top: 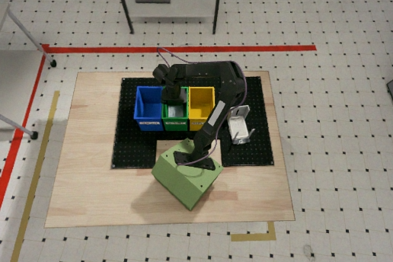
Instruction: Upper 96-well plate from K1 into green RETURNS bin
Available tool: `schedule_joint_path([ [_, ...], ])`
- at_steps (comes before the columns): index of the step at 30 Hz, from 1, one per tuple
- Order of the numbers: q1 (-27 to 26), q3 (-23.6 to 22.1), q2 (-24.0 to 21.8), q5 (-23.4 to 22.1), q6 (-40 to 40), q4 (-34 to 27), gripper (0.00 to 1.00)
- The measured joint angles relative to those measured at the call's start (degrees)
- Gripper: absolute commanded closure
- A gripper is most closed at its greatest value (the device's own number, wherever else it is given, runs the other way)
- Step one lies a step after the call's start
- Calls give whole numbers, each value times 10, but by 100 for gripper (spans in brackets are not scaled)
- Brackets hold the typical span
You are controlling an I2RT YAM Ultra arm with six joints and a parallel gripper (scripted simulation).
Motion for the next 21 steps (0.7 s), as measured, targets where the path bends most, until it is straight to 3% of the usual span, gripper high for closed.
schedule_joint_path([
  [21, 42, 46, -8, 0, 56, -87, 18],
])
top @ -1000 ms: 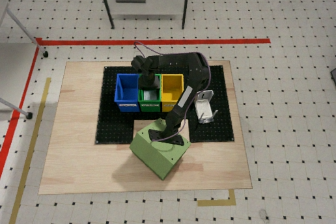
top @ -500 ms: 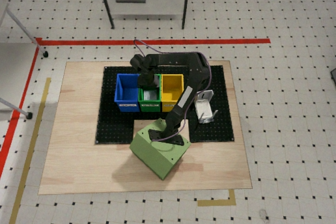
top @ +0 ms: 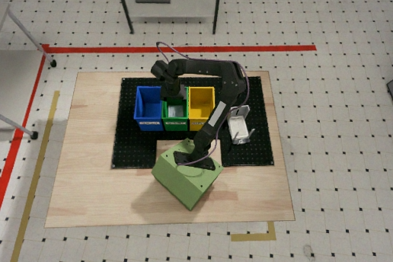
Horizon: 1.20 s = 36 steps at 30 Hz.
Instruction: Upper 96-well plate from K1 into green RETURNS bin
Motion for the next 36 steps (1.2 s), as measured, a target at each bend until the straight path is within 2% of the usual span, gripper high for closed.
schedule_joint_path([
  [17, 35, 43, 0, 0, 48, -74, 18],
  [36, 37, 45, 0, 0, 54, -86, 18],
])
